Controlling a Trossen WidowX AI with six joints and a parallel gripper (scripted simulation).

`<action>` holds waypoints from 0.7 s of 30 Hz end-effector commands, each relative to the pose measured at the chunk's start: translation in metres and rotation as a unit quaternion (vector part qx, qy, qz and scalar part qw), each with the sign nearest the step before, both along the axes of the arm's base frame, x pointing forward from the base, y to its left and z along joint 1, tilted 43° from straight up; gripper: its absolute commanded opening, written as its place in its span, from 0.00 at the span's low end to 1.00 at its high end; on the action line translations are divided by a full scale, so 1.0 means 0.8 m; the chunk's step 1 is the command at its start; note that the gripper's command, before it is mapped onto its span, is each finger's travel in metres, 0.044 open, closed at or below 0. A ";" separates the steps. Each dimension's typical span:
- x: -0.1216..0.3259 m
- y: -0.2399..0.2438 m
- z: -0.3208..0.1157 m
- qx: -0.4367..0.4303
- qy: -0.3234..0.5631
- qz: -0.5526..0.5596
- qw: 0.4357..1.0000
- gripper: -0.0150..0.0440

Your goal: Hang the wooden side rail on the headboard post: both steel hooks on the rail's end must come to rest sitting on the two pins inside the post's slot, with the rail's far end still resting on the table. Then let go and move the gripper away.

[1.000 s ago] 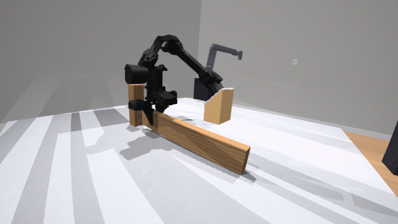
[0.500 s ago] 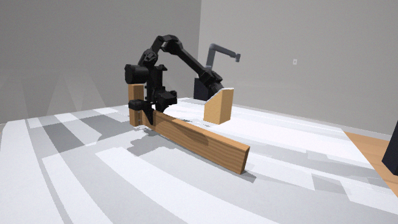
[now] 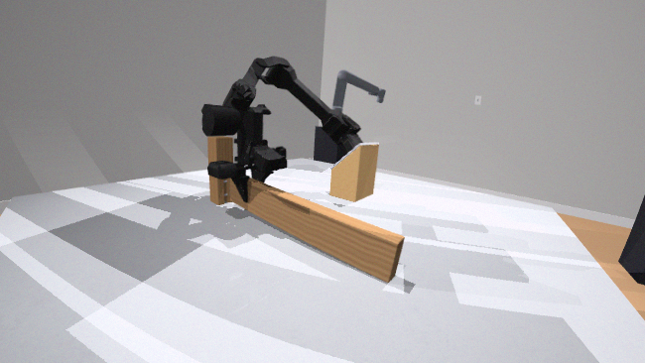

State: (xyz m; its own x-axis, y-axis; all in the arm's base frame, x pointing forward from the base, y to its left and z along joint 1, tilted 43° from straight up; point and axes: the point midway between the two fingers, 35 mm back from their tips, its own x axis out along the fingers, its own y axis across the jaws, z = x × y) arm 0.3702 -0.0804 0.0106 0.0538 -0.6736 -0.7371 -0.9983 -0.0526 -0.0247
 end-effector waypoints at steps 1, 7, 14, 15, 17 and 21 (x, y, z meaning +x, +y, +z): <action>0.004 0.001 0.006 -0.001 -0.006 0.003 1.000 0.25; 0.005 0.000 0.007 -0.001 -0.006 0.003 1.000 0.25; 0.005 0.000 0.008 -0.001 -0.006 0.003 1.000 0.25; 0.005 0.000 0.008 -0.001 -0.006 0.003 1.000 0.25; 0.005 0.000 0.009 -0.001 -0.006 0.003 1.000 0.25; 0.005 0.000 0.009 -0.001 -0.006 0.003 1.000 0.25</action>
State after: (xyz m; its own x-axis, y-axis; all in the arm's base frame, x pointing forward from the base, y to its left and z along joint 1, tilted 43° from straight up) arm 0.3707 -0.0819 0.0119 0.0520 -0.6735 -0.7373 -0.9984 -0.0518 -0.0231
